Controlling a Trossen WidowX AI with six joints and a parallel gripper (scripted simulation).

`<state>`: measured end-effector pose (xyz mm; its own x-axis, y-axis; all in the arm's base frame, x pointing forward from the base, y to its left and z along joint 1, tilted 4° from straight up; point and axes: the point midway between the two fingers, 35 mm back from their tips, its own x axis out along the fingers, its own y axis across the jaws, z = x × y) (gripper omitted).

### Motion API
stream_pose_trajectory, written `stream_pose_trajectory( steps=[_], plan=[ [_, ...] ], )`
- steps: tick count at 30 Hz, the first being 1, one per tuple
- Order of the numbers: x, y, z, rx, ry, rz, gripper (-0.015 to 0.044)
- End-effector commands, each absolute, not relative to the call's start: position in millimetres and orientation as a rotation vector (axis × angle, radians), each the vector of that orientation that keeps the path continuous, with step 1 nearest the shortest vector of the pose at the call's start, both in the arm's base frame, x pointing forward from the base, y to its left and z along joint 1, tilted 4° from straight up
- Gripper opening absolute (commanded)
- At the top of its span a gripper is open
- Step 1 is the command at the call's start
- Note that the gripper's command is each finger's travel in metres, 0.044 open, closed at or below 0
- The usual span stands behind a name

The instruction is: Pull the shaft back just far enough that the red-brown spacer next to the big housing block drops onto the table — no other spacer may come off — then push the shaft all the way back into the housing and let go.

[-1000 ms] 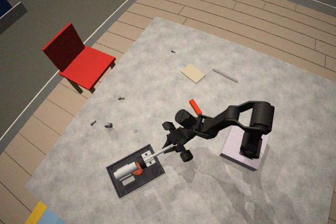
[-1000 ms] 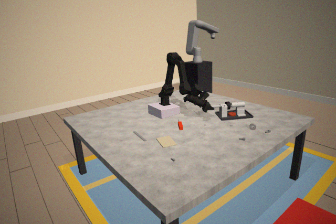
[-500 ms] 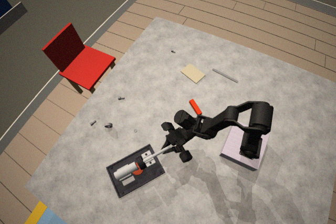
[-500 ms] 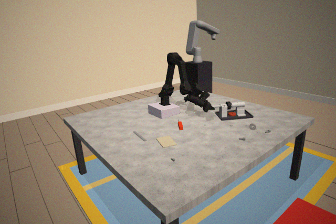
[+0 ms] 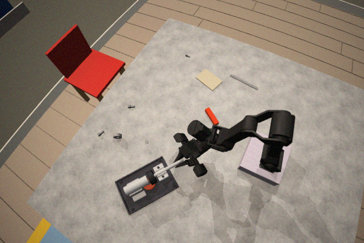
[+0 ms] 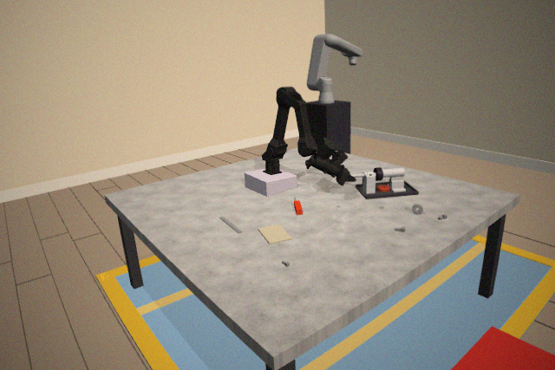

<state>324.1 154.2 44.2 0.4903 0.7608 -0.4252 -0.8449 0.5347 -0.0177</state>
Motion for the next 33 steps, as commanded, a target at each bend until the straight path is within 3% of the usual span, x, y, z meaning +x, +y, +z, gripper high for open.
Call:
stream_pose_trajectory(
  steps=[1, 33],
  plan=[
    [325.0, 155.8, 44.6, -0.233, 0.393, 0.986, 0.0000],
    [330.4, 164.4, 45.7, -0.232, 0.392, 0.986, 0.0000]
  ],
)
